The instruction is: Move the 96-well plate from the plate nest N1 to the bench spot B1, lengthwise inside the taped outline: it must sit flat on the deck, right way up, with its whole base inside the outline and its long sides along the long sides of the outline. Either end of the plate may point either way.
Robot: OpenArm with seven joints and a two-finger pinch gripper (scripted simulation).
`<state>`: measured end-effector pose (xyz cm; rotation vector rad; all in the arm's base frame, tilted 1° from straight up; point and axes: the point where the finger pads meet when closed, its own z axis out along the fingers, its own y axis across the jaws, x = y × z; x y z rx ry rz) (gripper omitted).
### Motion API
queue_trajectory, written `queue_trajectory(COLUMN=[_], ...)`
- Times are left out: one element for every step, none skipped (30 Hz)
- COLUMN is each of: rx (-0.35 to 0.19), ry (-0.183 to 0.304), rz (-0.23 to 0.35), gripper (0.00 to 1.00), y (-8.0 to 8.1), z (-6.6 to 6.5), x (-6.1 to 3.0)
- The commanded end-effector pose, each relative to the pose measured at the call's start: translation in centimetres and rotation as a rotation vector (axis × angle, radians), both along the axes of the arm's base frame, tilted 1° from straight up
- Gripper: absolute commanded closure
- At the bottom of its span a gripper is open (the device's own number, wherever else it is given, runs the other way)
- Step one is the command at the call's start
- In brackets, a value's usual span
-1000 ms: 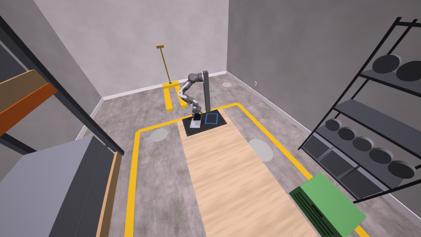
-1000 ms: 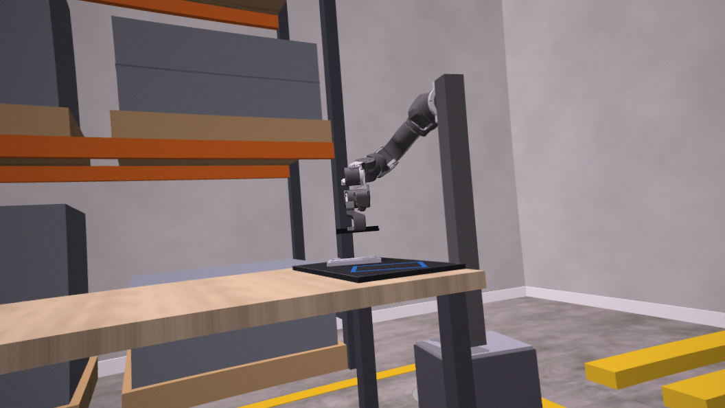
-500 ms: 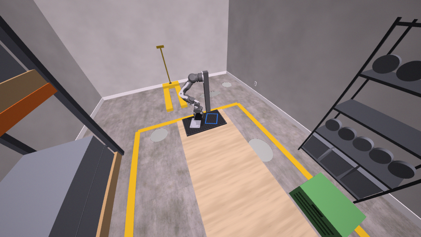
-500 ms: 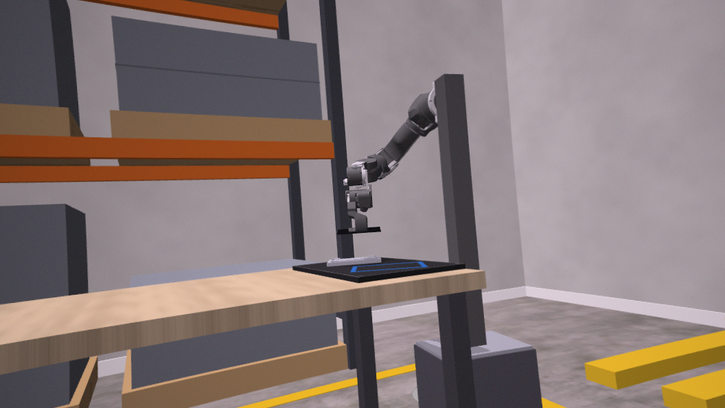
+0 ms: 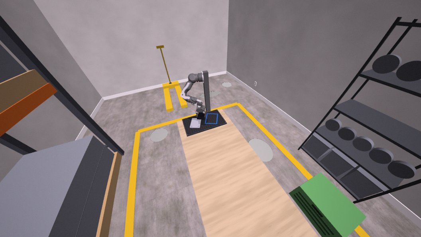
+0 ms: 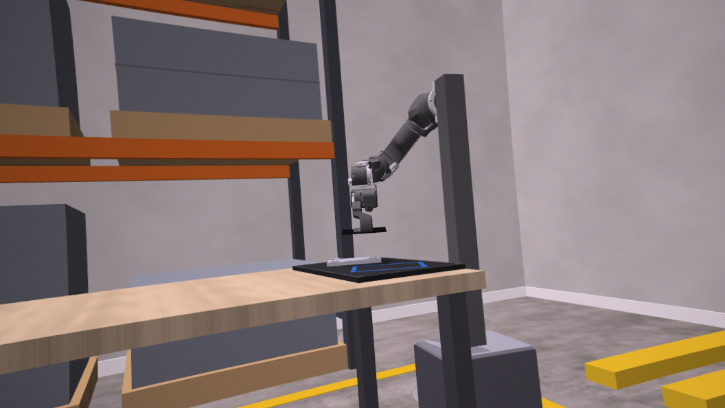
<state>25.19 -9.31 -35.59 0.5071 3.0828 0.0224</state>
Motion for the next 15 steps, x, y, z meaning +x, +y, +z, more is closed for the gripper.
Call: queue_trajectory(rx=[0.001, 0.0, -0.001, -0.002, -0.003, -0.003, -0.003, -0.003, -0.003, -0.003, -0.003, -0.003, -0.003, -0.003, -0.003], ry=[-0.002, -0.002, -0.001, -0.001, 0.0, 0.0, 0.0, 0.0, 0.0, 0.0, 0.0, 0.0, 0.0, 0.0, 0.0], rz=[-0.001, -0.001, -0.002, -0.002, -0.003, -0.003, -0.003, -0.003, -0.003, -0.003, -0.003, -0.003, -0.003, -0.003, -0.003], gripper=[1.0, 1.0, 1.0, 1.0, 1.0, 1.0, 1.0, 1.0, 1.0, 1.0, 1.0, 1.0, 1.0, 1.0, 1.0], y=[0.8, 1.6, 2.4, 3.2, 4.0, 4.0, 4.0, 4.0, 4.0, 4.0, 4.0, 4.0, 4.0, 4.0, 4.0], z=[0.0, 0.0, 0.0, -0.1, -0.1, -0.1, -0.1, -0.1, -0.1, -0.1, -0.1, -0.1, -0.1, -0.1, -0.1], x=[-0.04, -0.16, -0.28, -0.4, -0.52, -0.52, -0.52, -0.52, -0.52, -0.52, -0.52, -0.52, -0.52, -0.52, -0.52])
